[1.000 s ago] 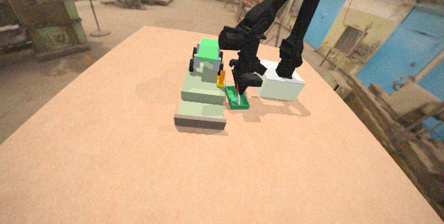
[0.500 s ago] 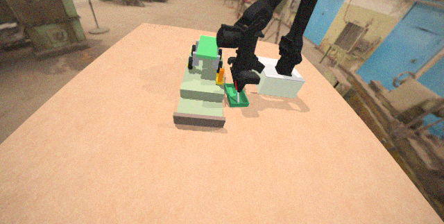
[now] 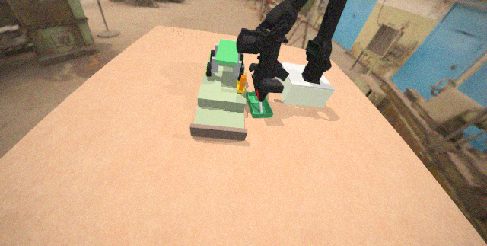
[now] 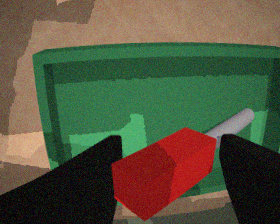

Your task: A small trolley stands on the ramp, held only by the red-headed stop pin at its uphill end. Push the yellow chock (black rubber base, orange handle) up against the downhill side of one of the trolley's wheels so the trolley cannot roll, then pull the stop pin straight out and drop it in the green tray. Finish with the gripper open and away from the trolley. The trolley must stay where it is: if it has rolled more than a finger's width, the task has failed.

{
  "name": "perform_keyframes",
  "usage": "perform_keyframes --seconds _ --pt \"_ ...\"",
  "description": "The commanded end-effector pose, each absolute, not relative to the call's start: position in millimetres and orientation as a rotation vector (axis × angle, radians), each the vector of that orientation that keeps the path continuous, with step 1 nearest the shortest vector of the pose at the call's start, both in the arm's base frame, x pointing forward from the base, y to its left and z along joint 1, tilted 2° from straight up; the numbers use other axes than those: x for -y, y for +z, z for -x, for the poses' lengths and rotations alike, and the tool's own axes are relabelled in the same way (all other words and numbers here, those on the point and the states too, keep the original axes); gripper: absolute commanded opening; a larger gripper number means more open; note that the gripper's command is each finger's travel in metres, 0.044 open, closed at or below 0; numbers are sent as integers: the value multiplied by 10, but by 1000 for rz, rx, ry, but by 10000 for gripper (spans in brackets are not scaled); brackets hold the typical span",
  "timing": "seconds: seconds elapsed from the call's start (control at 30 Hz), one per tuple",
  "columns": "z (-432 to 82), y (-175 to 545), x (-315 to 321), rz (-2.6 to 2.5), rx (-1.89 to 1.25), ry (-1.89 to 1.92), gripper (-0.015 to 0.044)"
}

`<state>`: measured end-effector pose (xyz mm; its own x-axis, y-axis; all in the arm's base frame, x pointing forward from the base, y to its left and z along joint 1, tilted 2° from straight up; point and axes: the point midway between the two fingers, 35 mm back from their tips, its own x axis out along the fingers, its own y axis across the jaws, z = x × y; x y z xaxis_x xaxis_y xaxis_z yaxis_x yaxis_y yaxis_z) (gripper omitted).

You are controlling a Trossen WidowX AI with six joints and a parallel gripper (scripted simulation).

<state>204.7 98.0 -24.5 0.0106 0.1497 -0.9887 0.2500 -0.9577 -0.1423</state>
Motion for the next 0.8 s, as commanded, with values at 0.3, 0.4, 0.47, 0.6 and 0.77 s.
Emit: perform_keyframes --seconds 0.3,0.4,0.47,0.6,0.77 --pt "-2047 -261 -968 -2179 -437 -2120 340" --pt "-2047 -261 -968 -2179 -437 -2120 340" --pt "-2047 -261 -968 -2179 -437 -2120 340" --pt "-2047 -200 -969 -2179 -438 -2118 340" --pt "-2018 -21 -961 -2179 -440 -2115 340"
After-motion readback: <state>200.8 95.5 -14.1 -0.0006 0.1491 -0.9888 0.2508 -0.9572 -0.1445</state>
